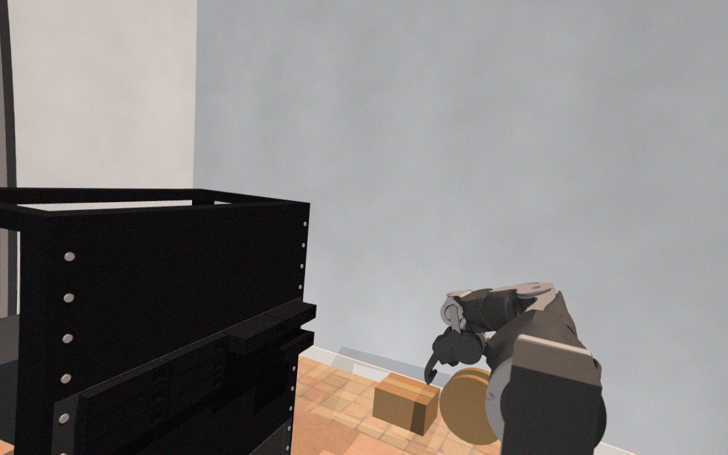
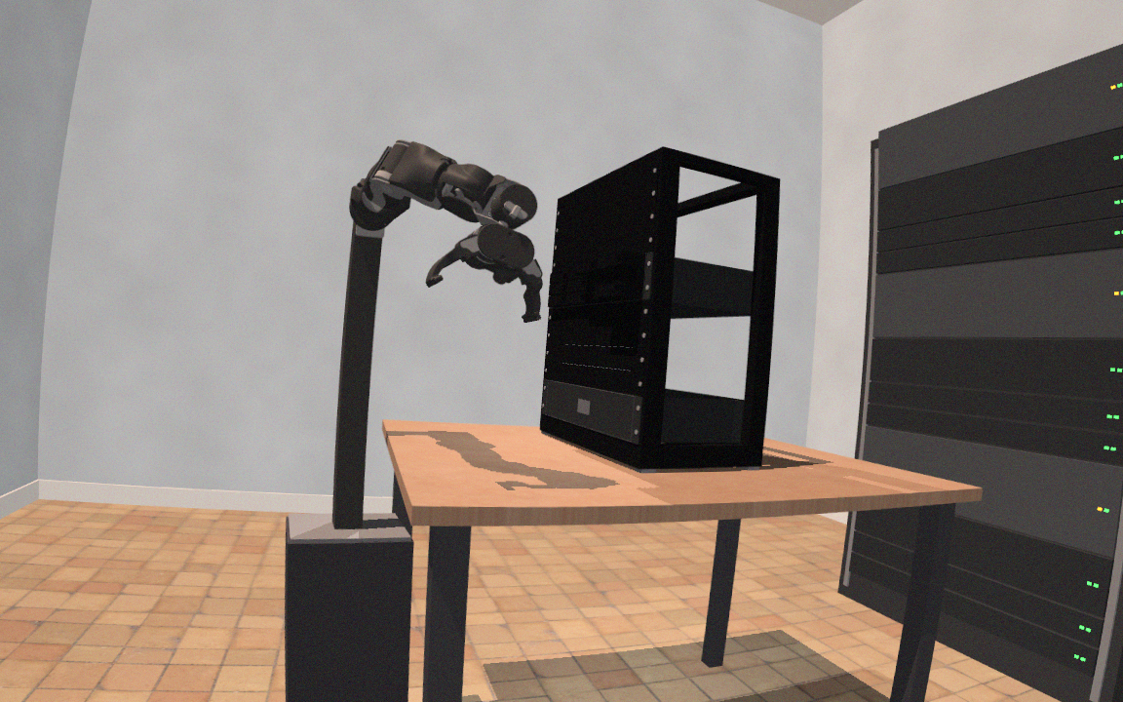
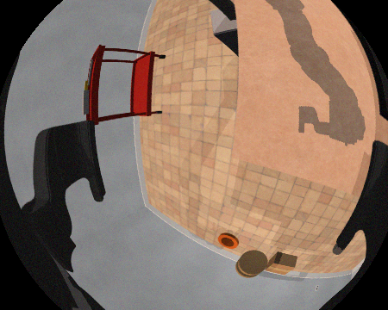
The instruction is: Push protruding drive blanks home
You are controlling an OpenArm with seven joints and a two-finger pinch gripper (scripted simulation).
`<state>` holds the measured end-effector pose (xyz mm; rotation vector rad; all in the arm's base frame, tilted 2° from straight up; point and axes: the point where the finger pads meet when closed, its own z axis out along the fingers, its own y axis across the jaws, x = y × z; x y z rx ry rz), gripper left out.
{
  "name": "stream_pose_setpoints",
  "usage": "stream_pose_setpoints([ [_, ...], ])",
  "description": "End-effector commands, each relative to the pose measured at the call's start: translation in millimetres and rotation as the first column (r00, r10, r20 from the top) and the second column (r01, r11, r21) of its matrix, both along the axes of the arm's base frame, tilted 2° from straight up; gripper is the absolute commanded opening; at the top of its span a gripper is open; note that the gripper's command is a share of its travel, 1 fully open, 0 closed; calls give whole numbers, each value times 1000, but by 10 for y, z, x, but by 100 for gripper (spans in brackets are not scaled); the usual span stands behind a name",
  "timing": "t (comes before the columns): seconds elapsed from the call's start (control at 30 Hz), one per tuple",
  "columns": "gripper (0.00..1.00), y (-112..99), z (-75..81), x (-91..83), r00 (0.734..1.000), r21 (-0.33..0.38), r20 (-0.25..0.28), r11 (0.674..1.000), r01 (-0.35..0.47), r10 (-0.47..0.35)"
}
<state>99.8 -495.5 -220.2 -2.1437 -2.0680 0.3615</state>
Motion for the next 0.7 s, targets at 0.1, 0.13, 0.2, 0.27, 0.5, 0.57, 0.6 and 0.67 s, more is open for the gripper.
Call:
stream_pose_setpoints([
  [0.1, 100, -6, 8, 1, 1000, -2, 2, 1000, 1, -1],
  [0.13, 100, -6, 8, 1, 1000, -2, 2, 1000, 1, -1],
  [0.2, 100, -6, 8, 1, 1000, -2, 2, 1000, 1, -1],
  [0.27, 100, -6, 8, 1, 1000, -2, 2, 1000, 1, -1],
  [0.5, 100, -4, 7, 4, 1000, -2, 3, 1000, 1, -1],
  [0.57, 100, 0, 3, 13, 1000, -1, 5, 1000, -1, 1],
  [0.6, 100, 4, -1, 22, 1000, 0, 7, 1000, -3, 3],
  [0.67, 100, 14, -13, 42, 1000, 2, 12, 1000, -7, 7],
])
